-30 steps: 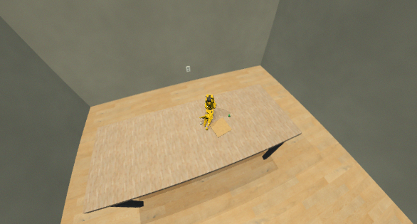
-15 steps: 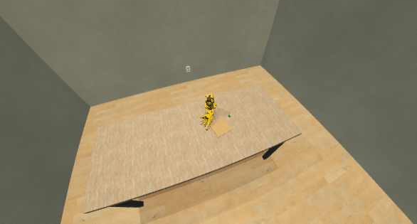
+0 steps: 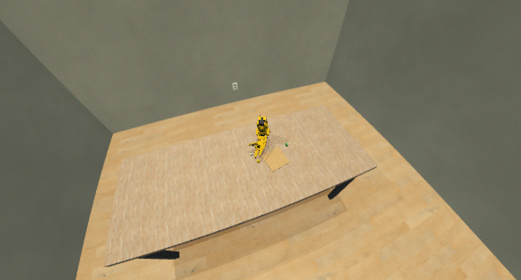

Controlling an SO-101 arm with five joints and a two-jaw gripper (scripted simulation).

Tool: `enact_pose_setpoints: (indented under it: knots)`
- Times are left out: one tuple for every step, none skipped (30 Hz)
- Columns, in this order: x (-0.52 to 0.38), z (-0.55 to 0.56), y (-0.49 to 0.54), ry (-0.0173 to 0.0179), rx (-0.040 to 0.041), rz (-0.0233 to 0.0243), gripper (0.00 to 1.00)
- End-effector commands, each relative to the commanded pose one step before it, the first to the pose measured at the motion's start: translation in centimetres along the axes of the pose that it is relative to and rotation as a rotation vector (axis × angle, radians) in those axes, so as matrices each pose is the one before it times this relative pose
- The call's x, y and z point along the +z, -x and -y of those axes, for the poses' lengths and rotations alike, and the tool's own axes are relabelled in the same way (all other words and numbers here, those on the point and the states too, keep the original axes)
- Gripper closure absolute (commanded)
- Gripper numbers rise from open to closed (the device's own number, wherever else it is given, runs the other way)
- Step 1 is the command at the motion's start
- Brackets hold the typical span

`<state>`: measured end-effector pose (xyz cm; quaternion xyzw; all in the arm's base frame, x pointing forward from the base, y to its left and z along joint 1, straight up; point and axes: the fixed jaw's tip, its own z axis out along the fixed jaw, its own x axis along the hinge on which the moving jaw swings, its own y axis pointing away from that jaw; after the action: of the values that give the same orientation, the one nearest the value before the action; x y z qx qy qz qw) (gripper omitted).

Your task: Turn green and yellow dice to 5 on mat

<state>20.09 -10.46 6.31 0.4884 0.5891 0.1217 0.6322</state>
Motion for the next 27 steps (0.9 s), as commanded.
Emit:
enact_pose_setpoints:
  knots:
    - [-0.1099,-3.257,2.542,0.15712,0.10153,0.10041,0.75]
    - [0.2068,-0.425,0.271,0.01806,0.01195,0.01273,0.75]
    - [0.2543,-0.436,0.264,0.01785,0.01062,0.01199,0.75]
    - [0.3084,-0.443,0.253,0.01717,0.00882,0.0109,0.75]
    - [0.388,-0.47,0.253,0.01721,0.0071,0.01017,0.75]
    - [0.2135,0.043,-0.04,-0.00525,-0.00597,-0.00347,0.75]
    - [0.2026,0.091,-0.067,-0.00764,-0.00739,-0.00499,0.75]
    - [0.2119,0.091,-0.069,-0.008,-0.00783,-0.0053,0.75]
    - [0.2212,0.09,-0.07,-0.00837,-0.00823,-0.00563,0.75]
    - [0.2307,0.089,-0.071,-0.00874,-0.00863,-0.006,0.75]
    - [0.0,0.0,0.0,0.0,0.0,0.0,0.75]
    - [0.0,0.0,0.0,0.0,0.0,0.0,0.75]
    - [0.2392,0.087,-0.072,-0.00905,-0.00902,-0.00635,0.75]
    - [0.2472,0.084,-0.072,-0.00938,-0.00941,-0.0067,0.75]
    - [0.2544,0.081,-0.071,-0.00972,-0.00979,-0.00705,0.75]
    - [0.2605,0.077,-0.07,-0.01,-0.01019,-0.00746,0.75]
    - [0.2666,0.072,-0.069,-0.01028,-0.01054,-0.00781,0.75]
    - [0.2714,0.067,-0.067,-0.01053,-0.01091,-0.00819,0.75]
    - [0.2755,0.061,-0.064,-0.01081,-0.01126,-0.00857,0.75]
    - [0.2777,0.053,-0.061,-0.01102,-0.01161,-0.00898,0.75]
    - [0.2797,0.047,-0.057,-0.01123,-0.01196,-0.00935,0.75]
    - [0.2804,0.039,-0.052,-0.01141,-0.01225,-0.00973,0.75]
    - [0.2796,0.031,-0.047,-0.01156,-0.0126,-0.01013,0.75]
    - [0.2773,0.023,-0.042,-0.01174,-0.0129,-0.01054,0.75]
    - [0.2743,0.015,-0.036,-0.01182,-0.01319,-0.01091,0.75]
    - [0.2696,0.006,-0.029,-0.01193,-0.01346,-0.01128,0.75]
    - [0.2629,-0.003,-0.022,-0.01201,-0.01373,-0.01168,0.75]
